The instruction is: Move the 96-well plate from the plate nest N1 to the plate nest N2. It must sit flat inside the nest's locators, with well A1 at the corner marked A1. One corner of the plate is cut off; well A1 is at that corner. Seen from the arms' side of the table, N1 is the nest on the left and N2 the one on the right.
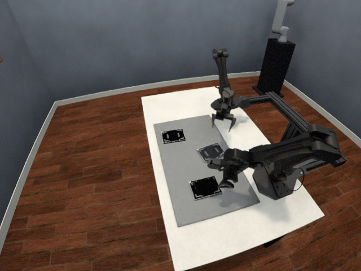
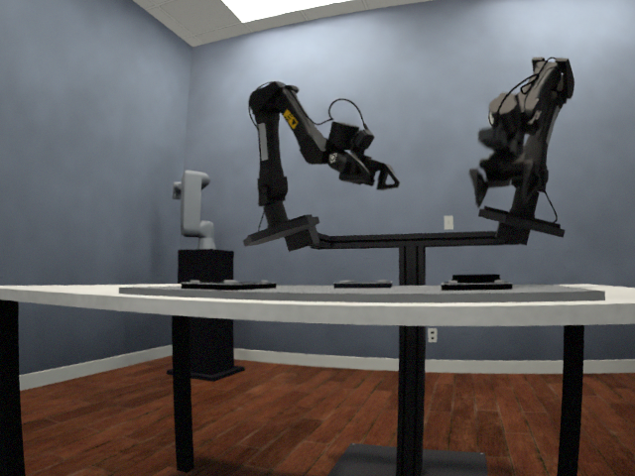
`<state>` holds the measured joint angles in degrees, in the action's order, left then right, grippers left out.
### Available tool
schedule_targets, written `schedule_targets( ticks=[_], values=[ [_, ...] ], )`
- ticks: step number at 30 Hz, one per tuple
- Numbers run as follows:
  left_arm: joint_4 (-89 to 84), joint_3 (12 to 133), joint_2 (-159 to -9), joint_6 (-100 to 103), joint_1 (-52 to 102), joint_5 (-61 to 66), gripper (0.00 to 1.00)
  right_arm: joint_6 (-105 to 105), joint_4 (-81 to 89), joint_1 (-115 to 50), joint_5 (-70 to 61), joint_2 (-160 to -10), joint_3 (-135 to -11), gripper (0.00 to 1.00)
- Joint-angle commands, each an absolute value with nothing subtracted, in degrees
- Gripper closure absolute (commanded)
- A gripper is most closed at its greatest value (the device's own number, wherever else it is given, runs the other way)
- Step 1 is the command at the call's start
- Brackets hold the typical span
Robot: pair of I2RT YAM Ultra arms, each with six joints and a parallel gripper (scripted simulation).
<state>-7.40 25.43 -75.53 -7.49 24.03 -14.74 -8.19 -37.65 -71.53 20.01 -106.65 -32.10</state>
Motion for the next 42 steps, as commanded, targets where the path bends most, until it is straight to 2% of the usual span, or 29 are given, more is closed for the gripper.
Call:
schedule_targets(
  ticks=[1,15,32,42],
  values=[
    [0.96,24.07,-81.41,-3.36,26.84,-19.30,0.00,-12.36,-32.25,-72.83,14.64,-102.01,-30.45,0.00],
    [8.37,25.45,-96.11,-0.04,31.67,-23.26,0.00,-12.29,-30.47,-73.15,14.38,-98.82,-29.80,0.00],
    [8.61,25.48,-96.30,0.07,31.71,-23.18,0.00,-12.28,-30.44,-73.16,14.39,-98.82,-29.81,0.00],
    [-7.80,34.19,-102.11,12.49,30.16,-21.84,0.00,-12.28,-30.44,-73.16,14.39,-98.82,-29.81,0.00]
  ],
)
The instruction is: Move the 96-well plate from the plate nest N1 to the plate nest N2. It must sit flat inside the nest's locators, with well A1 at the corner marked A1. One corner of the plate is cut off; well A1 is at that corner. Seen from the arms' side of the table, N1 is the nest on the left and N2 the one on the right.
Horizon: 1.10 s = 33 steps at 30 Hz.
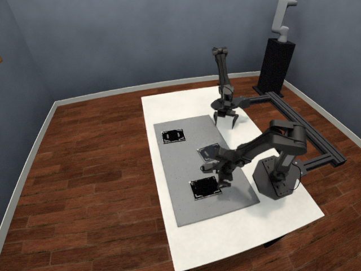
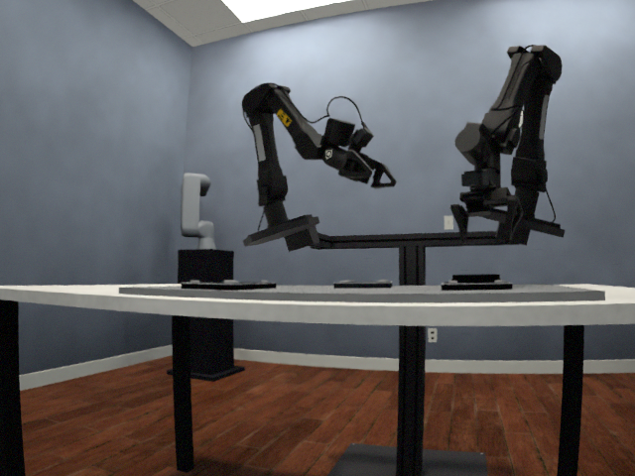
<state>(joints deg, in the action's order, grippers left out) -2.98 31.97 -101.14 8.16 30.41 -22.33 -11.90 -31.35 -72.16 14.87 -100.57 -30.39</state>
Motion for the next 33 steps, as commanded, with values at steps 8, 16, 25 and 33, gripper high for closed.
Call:
schedule_targets(
  ticks=[8,16,25,33],
  values=[
    [-23.62,52.22,-113.62,22.85,27.94,-19.39,0.00,-12.28,-30.44,-73.16,14.39,-98.82,-29.81,0.00],
    [-31.50,62.74,-120.29,27.28,26.54,-17.82,0.00,-12.28,-30.44,-73.16,14.39,-98.82,-29.81,0.00],
    [-32.81,67.19,-123.18,27.74,26.31,-17.90,0.00,-12.28,-30.44,-73.16,14.39,-98.82,-29.81,0.00],
    [-30.00,65.92,-124.54,27.05,25.58,-17.90,0.00,-12.28,-30.44,-73.16,14.39,-98.82,-29.81,0.00]
  ],
)
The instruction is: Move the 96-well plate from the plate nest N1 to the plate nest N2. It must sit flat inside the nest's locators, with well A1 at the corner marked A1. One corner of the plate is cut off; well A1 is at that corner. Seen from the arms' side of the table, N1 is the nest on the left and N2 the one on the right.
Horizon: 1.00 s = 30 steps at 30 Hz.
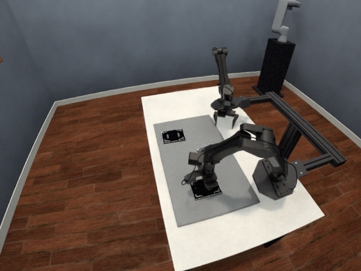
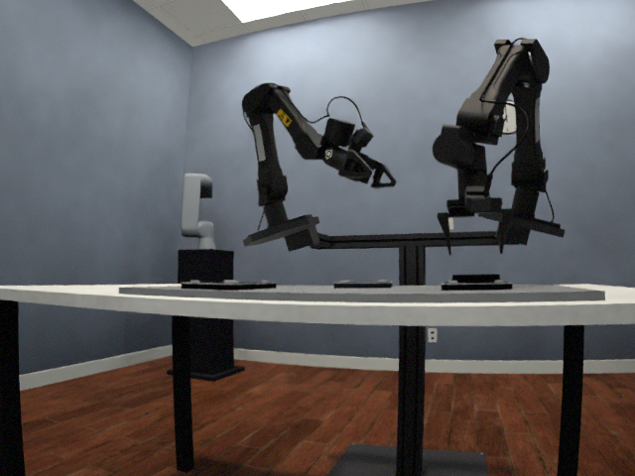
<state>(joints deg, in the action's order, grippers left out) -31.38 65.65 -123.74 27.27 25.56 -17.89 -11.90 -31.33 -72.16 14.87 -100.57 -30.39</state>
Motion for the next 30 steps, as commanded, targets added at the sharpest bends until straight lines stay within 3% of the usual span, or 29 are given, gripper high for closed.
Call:
schedule_targets(
  ticks=[1,30],
  values=[
    [-30.00,65.92,-124.54,27.05,25.58,-17.90,0.00,-12.28,-30.44,-73.16,14.39,-98.82,-29.81,0.00],
    [-22.38,64.51,-130.78,24.69,23.66,-17.80,0.00,-12.28,-30.44,-73.16,14.39,-98.82,-29.81,0.00]
  ],
)
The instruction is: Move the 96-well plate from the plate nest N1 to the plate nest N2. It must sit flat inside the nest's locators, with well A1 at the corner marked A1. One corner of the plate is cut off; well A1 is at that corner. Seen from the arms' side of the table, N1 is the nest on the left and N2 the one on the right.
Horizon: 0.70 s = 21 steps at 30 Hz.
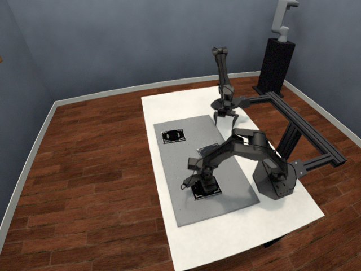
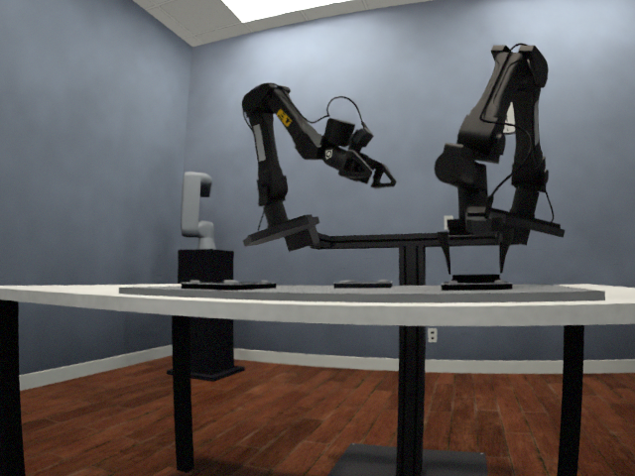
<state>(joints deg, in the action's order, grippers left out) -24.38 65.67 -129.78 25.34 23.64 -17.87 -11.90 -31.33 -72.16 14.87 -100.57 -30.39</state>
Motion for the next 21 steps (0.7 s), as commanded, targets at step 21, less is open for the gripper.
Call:
schedule_targets(
  ticks=[21],
  values=[
    [-22.09,64.72,-131.13,24.87,23.65,-17.86,0.20,-12.28,-30.44,-73.16,14.39,-98.82,-29.81,0.00]
  ],
)
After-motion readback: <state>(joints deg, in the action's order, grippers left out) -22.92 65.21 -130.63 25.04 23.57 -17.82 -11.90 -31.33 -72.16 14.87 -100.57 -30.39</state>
